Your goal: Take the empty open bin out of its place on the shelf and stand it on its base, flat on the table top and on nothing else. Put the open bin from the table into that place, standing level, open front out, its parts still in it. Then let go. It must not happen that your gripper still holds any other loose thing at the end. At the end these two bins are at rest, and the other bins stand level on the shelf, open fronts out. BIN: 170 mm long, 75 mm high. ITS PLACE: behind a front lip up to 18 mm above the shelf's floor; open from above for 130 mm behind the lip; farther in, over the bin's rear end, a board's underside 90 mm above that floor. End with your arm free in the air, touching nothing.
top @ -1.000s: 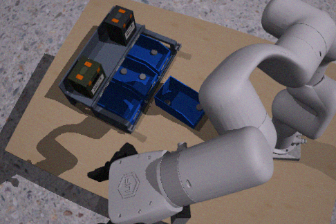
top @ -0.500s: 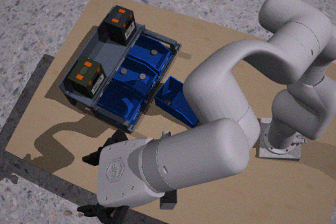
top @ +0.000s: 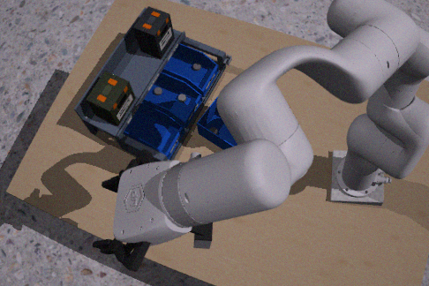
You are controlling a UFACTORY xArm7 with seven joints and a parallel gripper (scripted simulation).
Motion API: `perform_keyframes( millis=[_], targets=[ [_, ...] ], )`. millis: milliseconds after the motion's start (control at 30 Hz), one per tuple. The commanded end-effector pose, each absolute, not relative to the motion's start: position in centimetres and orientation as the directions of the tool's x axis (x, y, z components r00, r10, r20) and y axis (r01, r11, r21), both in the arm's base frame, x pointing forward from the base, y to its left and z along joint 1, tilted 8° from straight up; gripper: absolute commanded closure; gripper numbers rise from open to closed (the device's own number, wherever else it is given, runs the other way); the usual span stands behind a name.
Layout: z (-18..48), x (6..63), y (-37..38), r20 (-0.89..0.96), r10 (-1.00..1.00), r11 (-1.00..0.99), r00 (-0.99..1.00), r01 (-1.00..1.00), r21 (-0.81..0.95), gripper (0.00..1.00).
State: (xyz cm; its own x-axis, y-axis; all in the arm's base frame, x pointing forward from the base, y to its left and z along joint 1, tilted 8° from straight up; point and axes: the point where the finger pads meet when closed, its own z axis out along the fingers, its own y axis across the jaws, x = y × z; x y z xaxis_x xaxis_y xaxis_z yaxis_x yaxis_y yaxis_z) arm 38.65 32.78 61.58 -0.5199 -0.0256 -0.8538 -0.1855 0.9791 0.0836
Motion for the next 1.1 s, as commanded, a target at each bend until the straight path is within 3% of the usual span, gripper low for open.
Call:
perform_keyframes(
  millis=[0,1067],
  targets=[
    [60.5,39.9,31.2,-0.840,-0.028,0.984,-0.541,-0.161,0.070,0.00],
    [54.7,44.6,23.4,-0.755,-0.033,0.998,-0.655,-0.057,0.005,0.00]
  ],
)
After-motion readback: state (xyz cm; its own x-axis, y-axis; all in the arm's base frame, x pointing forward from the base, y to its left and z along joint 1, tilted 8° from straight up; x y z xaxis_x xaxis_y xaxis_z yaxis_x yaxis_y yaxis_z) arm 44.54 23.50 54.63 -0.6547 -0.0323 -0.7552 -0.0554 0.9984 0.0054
